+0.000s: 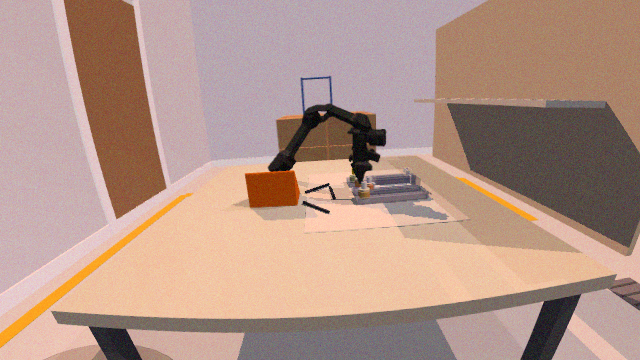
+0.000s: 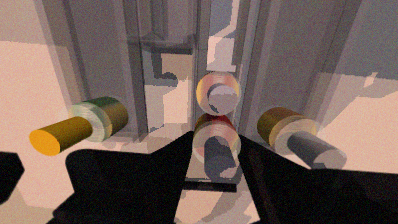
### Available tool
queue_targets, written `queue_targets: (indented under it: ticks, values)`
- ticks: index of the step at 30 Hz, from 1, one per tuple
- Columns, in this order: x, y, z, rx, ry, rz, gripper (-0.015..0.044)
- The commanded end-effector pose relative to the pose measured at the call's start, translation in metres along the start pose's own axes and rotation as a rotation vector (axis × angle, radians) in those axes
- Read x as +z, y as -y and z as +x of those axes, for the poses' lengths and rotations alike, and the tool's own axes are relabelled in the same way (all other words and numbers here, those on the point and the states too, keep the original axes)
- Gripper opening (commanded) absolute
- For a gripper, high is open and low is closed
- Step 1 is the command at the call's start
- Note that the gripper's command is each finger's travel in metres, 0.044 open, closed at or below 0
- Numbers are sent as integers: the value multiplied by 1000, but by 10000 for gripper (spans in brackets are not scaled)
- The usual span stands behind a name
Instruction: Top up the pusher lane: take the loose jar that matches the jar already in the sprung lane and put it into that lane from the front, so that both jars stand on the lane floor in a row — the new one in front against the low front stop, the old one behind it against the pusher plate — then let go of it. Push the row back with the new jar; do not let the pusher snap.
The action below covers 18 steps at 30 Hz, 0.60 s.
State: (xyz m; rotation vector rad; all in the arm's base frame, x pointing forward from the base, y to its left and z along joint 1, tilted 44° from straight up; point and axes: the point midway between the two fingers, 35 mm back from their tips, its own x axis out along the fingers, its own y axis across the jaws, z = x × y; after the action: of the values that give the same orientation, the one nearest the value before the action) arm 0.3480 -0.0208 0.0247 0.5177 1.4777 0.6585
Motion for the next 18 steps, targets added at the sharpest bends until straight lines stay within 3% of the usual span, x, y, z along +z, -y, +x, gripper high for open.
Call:
queue_targets:
  ticks: [1,18]
  values:
    - [5,-2,2,8,19,-10,0]
    - [5,-2,8,8,19,-10,0]
